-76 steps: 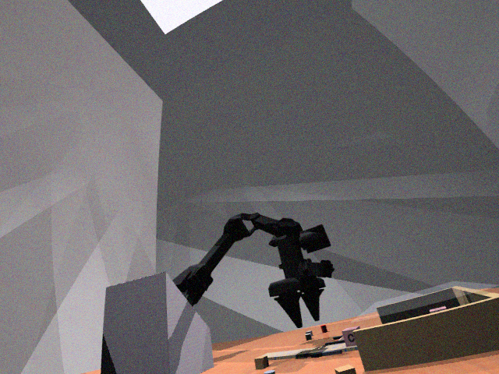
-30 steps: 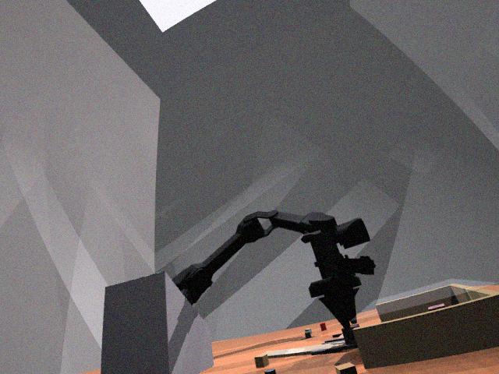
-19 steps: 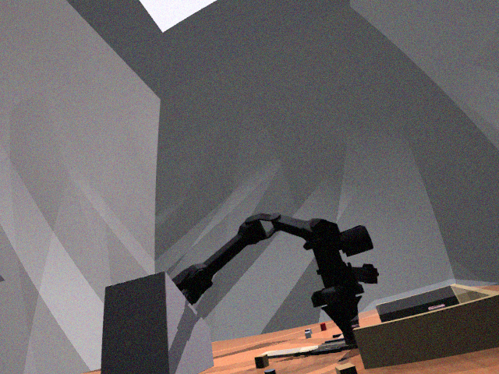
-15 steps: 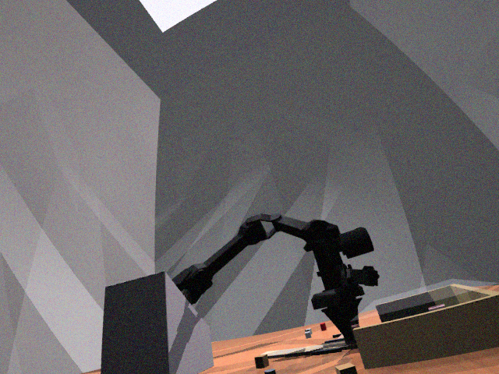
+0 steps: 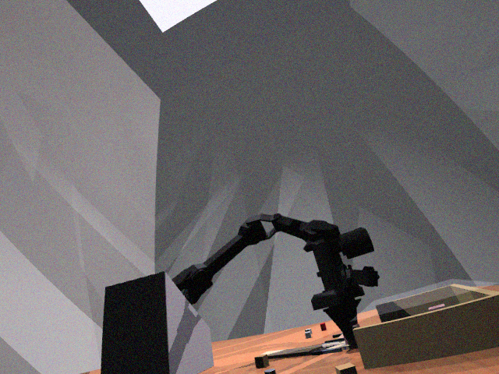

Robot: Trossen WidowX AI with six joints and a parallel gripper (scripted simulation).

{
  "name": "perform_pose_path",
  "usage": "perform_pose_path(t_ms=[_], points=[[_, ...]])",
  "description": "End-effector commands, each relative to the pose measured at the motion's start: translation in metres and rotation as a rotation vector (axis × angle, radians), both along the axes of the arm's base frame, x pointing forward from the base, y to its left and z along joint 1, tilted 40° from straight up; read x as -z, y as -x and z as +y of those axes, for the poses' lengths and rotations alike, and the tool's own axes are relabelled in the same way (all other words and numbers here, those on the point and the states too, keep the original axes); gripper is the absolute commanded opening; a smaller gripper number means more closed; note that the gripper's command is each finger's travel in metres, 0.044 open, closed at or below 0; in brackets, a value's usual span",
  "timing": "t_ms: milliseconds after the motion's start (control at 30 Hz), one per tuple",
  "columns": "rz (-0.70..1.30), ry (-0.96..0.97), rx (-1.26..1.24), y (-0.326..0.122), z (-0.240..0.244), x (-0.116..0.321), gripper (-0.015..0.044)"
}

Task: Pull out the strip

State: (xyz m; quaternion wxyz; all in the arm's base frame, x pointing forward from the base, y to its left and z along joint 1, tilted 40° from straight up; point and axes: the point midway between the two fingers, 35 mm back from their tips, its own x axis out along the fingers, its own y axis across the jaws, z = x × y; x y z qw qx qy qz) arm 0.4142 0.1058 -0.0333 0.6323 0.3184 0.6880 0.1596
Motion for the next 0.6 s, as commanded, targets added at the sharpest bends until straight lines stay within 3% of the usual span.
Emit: perform_pose_path(t_ms=[0,567], points=[[-0.001,0.000,0.000,0.002,-0.002,-0.002,0.0000],[0.008,-0.003,0.002,0.059,-0.035,-0.026,0.0000]])
